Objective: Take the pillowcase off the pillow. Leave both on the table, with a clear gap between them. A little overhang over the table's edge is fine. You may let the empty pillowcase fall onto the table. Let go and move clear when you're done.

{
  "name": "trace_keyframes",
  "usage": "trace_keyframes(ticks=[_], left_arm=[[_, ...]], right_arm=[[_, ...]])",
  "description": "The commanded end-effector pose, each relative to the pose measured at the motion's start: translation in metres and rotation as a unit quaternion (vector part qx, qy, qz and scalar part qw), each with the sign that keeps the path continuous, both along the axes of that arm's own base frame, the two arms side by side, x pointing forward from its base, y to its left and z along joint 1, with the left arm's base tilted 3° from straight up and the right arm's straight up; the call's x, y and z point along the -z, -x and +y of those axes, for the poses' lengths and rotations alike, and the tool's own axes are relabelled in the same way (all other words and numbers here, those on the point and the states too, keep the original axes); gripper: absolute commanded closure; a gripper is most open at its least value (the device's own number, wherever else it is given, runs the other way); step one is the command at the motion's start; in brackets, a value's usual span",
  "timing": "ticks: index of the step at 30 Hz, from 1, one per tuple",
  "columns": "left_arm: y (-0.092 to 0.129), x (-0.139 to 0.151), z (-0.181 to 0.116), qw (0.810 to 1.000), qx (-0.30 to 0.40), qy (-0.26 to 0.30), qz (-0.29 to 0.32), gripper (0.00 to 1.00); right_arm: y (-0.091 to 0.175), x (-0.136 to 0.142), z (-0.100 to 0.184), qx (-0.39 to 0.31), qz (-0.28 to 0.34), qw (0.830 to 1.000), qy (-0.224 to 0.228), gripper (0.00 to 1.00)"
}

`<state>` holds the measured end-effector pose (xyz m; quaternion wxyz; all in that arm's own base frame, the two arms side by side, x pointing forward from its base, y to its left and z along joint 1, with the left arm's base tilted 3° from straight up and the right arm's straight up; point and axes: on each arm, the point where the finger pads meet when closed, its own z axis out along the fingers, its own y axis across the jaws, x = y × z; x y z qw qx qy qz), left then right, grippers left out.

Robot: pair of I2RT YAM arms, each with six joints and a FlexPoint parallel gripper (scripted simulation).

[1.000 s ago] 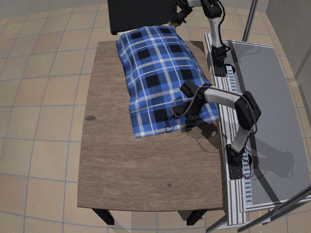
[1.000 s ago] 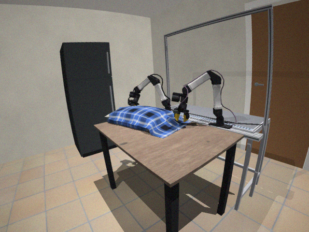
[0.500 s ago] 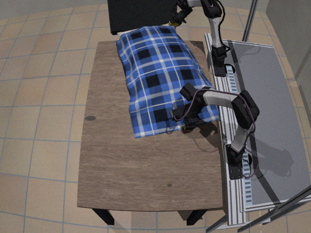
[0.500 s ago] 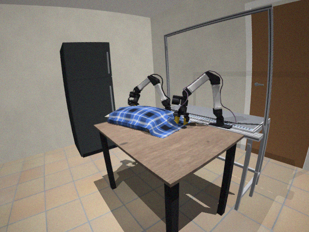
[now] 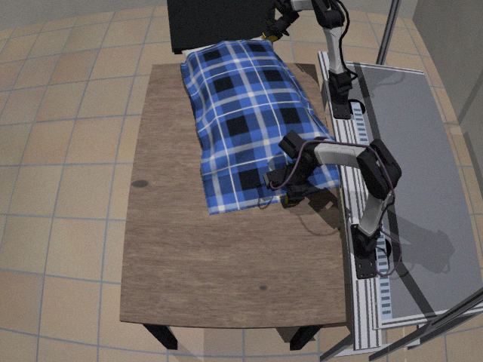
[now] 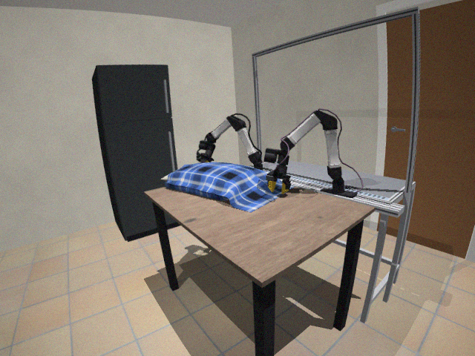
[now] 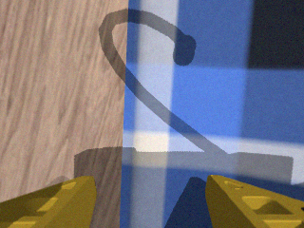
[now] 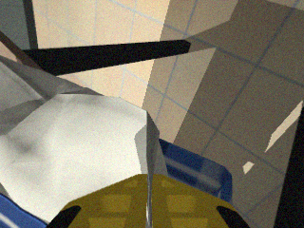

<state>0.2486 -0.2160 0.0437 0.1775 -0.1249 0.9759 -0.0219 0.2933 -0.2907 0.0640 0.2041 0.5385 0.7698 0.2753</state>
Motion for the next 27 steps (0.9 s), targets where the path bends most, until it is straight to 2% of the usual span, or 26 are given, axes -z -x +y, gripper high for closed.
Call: trace_keyframes(ticks=[1, 10, 15, 27], left_arm=[[-0.003, -0.006, 0.004, 1.000, -0.002, 0.001, -0.012, 0.40], [-0.005, -0.010, 0.002, 1.000, -0.003, 0.008, -0.018, 0.40], [-0.003, 0.008, 0.005, 1.000, -0.003, -0.009, -0.003, 0.40], [0.002, 0.012, 0.009, 1.000, -0.003, -0.017, 0.005, 0.40]], right_arm=[[-0.005, -0.001, 0.002, -0.005, -0.003, 1.000, 0.010, 1.00], [-0.005, -0.001, 0.002, -0.005, -0.003, 1.000, 0.010, 1.00], [-0.005, -0.001, 0.002, -0.005, -0.003, 1.000, 0.010, 1.00], [-0.005, -0.001, 0.002, -0.005, -0.003, 1.000, 0.010, 1.00]])
